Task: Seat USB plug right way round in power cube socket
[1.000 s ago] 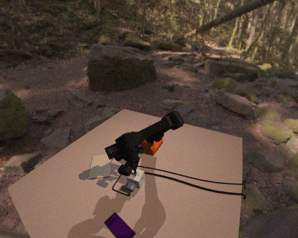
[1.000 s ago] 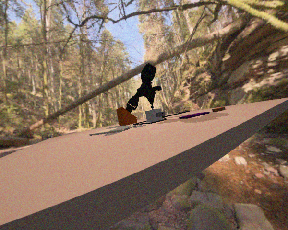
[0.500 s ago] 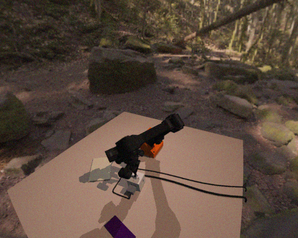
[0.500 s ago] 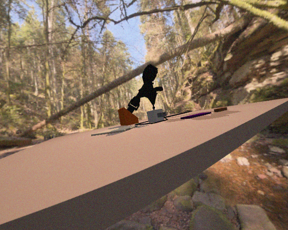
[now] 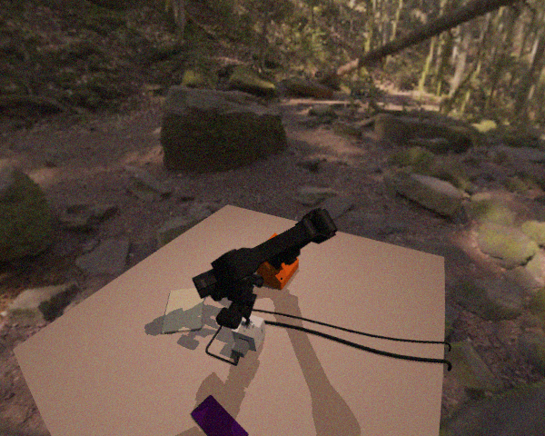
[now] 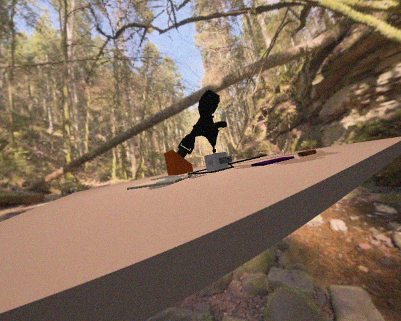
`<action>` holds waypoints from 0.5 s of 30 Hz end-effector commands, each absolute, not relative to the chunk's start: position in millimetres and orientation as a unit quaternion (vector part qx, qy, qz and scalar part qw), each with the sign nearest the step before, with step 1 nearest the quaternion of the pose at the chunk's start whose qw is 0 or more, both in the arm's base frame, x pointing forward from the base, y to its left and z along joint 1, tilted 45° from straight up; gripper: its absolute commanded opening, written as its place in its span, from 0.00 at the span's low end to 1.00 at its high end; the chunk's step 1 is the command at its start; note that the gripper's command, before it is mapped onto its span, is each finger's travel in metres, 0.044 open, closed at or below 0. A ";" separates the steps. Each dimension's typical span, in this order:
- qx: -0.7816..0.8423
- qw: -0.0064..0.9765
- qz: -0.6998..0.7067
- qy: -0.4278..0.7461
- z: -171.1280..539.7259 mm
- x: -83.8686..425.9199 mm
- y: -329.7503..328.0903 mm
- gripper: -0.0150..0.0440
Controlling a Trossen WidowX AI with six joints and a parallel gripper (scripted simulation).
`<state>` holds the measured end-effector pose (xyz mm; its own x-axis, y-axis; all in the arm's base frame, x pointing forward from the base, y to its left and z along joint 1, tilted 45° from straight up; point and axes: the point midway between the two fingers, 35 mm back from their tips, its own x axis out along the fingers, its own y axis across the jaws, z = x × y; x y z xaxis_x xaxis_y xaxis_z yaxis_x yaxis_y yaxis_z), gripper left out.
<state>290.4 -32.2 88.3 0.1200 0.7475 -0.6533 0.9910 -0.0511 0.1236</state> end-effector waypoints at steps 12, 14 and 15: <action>0.695 0.282 -0.214 0.626 87.5 291.3 -30.8 0.25; 0.695 0.282 -0.214 0.626 87.3 291.3 -30.6 0.25; 0.695 0.282 -0.214 0.626 87.2 291.3 -30.5 0.25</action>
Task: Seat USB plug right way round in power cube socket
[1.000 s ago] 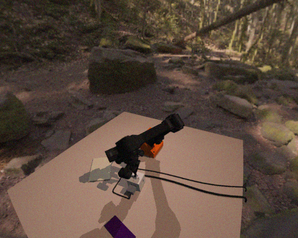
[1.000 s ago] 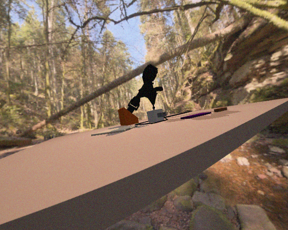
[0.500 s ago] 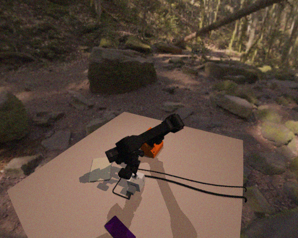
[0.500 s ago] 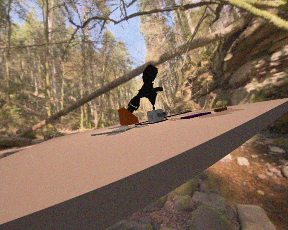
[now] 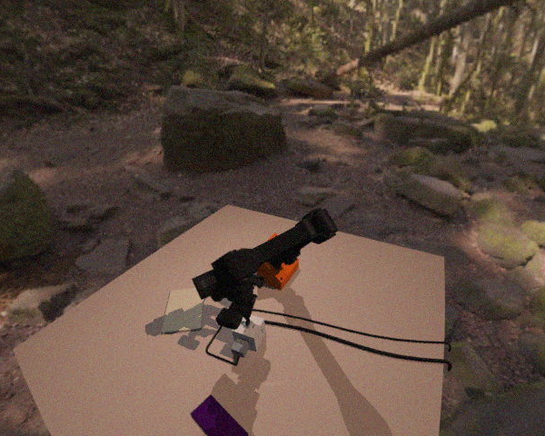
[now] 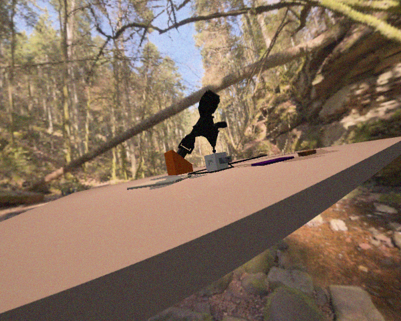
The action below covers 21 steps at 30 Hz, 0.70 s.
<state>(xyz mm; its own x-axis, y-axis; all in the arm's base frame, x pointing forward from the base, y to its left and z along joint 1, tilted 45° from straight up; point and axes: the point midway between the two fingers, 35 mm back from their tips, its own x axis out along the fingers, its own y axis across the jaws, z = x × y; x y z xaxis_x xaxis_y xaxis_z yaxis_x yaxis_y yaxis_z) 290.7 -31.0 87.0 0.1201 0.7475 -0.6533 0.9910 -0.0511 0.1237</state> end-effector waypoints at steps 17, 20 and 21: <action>0.695 0.281 -0.214 0.626 85.8 291.6 -29.1 0.25; 0.695 0.281 -0.214 0.626 85.5 291.7 -28.9 0.25; 0.695 0.281 -0.214 0.626 85.4 291.7 -28.8 0.25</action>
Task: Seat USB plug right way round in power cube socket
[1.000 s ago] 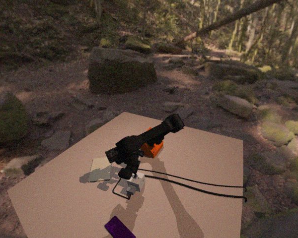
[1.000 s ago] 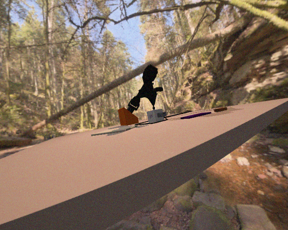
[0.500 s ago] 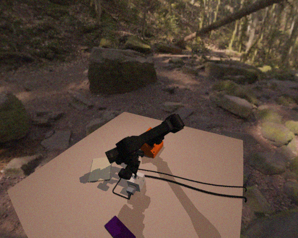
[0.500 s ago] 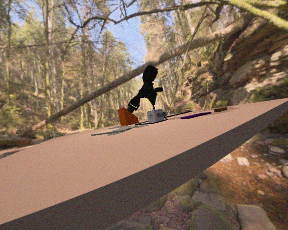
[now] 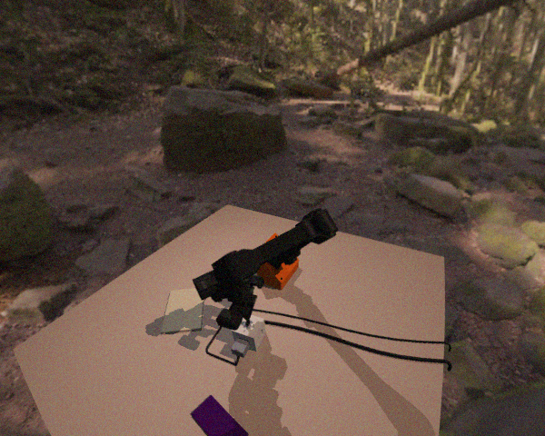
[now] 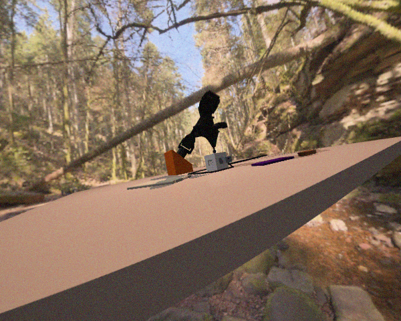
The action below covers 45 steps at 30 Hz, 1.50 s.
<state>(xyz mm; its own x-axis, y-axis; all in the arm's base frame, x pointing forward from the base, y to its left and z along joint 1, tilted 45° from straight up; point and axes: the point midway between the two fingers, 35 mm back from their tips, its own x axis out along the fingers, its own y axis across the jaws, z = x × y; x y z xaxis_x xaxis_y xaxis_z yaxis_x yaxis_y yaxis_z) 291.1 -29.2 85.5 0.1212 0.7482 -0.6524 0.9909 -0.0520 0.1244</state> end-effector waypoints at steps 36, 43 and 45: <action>0.695 0.281 -0.214 0.626 82.3 292.2 -25.8 0.25; 0.695 0.281 -0.214 0.626 81.7 292.3 -25.2 0.25; 0.695 0.281 -0.214 0.626 81.6 292.4 -25.0 0.25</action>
